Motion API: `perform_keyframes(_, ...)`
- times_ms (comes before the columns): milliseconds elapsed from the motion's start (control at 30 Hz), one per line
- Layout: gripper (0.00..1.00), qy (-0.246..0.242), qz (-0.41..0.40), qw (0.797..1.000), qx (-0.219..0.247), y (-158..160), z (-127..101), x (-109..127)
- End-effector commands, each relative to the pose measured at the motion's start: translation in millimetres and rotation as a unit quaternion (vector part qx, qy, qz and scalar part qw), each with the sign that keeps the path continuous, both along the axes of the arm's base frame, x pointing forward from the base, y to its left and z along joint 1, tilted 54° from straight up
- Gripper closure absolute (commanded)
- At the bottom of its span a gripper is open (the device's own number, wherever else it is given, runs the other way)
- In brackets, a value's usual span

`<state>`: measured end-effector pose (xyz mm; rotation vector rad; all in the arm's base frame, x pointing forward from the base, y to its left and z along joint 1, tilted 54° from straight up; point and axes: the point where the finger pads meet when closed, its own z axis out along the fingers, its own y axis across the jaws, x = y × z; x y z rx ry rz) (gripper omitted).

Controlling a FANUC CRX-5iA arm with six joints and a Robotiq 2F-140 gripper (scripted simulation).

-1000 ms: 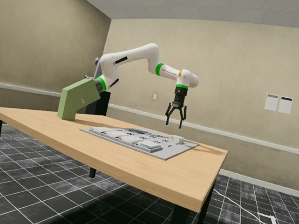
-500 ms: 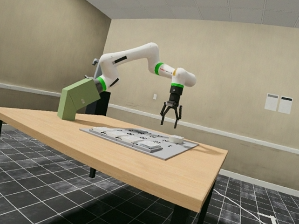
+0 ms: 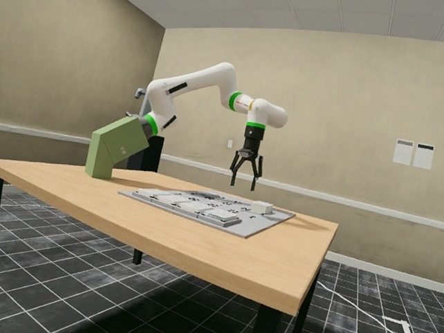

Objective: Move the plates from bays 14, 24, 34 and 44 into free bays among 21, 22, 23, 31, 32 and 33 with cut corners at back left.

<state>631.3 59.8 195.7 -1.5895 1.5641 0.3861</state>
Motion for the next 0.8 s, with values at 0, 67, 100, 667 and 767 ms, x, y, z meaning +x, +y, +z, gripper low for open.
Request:
perform_keyframes(0,0.30,-0.001,-0.001,1.000,0.000,-6,-9,-2)
perform_keyframes(67,0.30,-0.001,-0.001,1.000,0.000,-10,-16,-4)
perform_keyframes(100,0.30,-0.001,-0.001,1.000,0.000,-12,-19,-4)
perform_keyframes(667,0.30,-0.001,-0.001,1.000,0.000,-40,-71,-16)
perform_keyframes(767,0.30,-0.001,-0.001,1.000,0.000,-46,-81,-19)
